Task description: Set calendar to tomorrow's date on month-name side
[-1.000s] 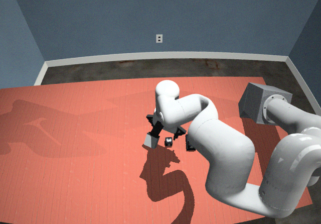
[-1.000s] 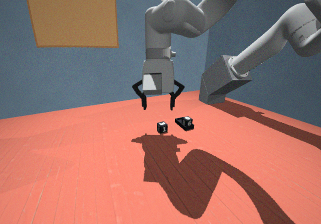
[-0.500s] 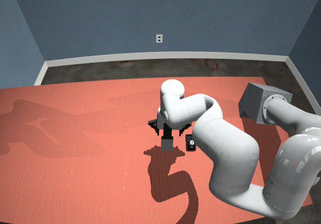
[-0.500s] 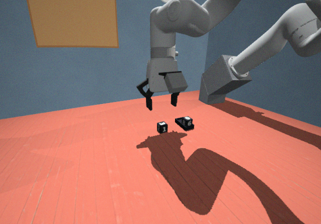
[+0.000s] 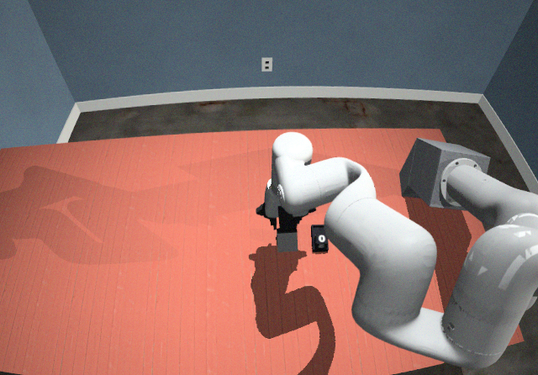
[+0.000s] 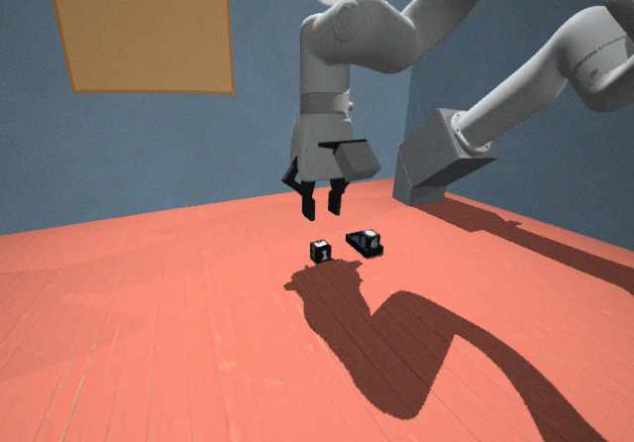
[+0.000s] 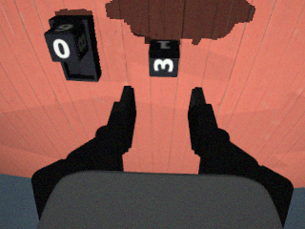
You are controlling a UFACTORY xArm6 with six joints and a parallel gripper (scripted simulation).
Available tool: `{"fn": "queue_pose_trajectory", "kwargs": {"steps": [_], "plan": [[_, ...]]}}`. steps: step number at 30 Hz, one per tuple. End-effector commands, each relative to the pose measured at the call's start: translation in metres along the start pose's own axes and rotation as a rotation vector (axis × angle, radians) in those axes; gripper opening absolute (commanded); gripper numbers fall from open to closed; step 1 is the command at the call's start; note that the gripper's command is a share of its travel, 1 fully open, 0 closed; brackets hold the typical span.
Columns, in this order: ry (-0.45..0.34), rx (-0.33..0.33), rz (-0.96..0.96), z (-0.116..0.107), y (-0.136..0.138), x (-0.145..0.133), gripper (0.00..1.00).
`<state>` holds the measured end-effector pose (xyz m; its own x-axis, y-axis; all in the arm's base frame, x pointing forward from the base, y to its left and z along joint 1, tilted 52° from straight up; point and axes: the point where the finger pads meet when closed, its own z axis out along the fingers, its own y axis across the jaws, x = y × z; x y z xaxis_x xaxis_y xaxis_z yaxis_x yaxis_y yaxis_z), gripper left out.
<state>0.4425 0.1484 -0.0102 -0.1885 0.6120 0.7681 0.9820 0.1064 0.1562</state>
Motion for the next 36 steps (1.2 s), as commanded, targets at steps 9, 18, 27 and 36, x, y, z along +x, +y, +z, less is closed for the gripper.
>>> {"fn": "queue_pose_trajectory", "kwargs": {"steps": [9,18,27,36], "plan": [[-0.001,-0.003,-0.001,-0.0011,0.0011,-0.0002,0.49],[-0.001,-0.003,-0.001,-0.0011,0.0011,-0.0002,0.49],[-0.001,-0.003,-0.001,-0.0010,0.0011,-0.0002,0.49],[-0.001,-0.003,-0.001,0.0019,0.0010,-0.0002,0.49]]}}
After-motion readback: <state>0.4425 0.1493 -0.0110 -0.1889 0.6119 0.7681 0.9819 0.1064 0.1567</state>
